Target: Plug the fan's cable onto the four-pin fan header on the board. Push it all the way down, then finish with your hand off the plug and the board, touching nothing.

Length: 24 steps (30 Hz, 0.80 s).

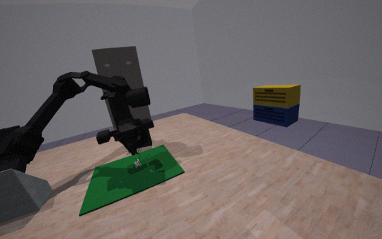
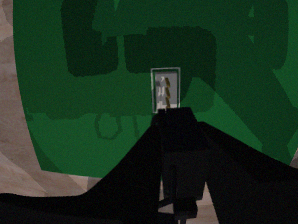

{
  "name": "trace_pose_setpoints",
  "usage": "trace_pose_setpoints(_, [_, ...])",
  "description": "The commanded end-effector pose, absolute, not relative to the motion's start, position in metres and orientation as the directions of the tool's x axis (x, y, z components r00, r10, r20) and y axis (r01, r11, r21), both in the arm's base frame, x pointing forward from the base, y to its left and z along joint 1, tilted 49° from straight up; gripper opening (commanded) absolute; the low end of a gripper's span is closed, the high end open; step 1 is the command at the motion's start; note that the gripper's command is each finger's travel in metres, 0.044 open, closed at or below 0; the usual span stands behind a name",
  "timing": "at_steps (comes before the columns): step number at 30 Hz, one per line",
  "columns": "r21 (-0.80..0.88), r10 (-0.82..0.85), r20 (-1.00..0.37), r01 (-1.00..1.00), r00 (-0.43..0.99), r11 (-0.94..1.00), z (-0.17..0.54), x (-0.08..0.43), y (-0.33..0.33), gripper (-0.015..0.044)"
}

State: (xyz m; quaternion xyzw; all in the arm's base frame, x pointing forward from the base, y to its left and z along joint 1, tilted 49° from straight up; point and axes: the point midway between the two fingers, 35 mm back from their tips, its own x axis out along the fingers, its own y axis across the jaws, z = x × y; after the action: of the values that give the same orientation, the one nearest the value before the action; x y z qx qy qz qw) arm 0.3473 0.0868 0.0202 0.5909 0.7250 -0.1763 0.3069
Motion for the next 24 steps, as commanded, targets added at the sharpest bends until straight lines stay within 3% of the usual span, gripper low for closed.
trace_pose_setpoints(1, [0.097,0.747,-0.655,0.967,-0.115,0.234,0.0199,0.348,0.0867,0.0])
trace_pose_setpoints(24, [0.097,0.747,-0.655,0.968,-0.115,0.233,0.015,0.3494,0.08,0.0])
